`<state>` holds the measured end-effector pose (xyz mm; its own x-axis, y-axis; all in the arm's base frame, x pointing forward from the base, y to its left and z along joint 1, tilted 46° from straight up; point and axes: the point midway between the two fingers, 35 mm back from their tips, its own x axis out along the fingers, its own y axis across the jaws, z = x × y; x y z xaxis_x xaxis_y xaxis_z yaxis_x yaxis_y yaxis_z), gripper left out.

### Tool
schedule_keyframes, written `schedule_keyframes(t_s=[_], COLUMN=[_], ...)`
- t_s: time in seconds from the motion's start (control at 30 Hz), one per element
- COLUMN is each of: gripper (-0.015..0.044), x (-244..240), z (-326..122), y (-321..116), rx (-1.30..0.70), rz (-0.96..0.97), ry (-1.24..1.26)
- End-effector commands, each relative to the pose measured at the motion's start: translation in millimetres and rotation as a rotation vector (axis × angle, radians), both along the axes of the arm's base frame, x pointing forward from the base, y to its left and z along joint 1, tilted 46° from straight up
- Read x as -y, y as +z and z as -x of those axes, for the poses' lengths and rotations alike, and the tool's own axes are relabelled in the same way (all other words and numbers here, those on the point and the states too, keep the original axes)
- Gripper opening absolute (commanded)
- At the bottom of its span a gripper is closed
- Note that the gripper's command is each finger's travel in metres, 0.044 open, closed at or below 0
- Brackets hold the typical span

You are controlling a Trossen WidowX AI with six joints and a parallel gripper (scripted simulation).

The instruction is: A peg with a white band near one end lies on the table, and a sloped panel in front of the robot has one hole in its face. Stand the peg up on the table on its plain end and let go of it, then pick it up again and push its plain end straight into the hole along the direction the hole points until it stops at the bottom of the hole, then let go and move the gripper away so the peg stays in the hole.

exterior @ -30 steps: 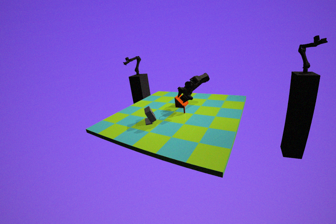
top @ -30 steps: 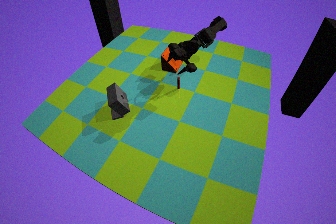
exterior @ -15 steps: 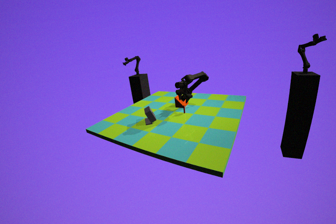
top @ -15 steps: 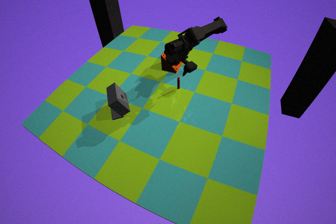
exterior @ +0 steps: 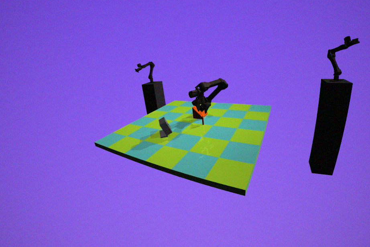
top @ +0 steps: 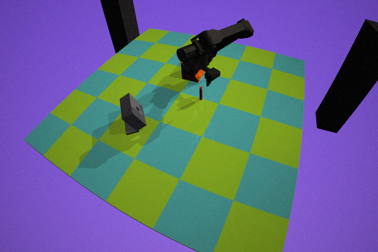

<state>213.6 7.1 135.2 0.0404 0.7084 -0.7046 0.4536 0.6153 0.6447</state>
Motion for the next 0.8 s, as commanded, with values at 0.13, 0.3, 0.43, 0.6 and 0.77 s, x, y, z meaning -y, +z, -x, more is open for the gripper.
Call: schedule_keyframes(t_s=[0.13,0.3,0.43,0.6,0.77], gripper=[0.044,0.044,0.044,0.044,0.044], x=[-13,-16,-20,-26,-31], z=[0,-1,-2,-3,-3], y=[-11,-14,-19,-25,-31], rx=[0.052,0.052,0.052,0.052,0.052], rz=[-0.004,-0.003,-0.001,0.0,0.0], ry=[0.052,0.052,0.052,0.051,0.051])
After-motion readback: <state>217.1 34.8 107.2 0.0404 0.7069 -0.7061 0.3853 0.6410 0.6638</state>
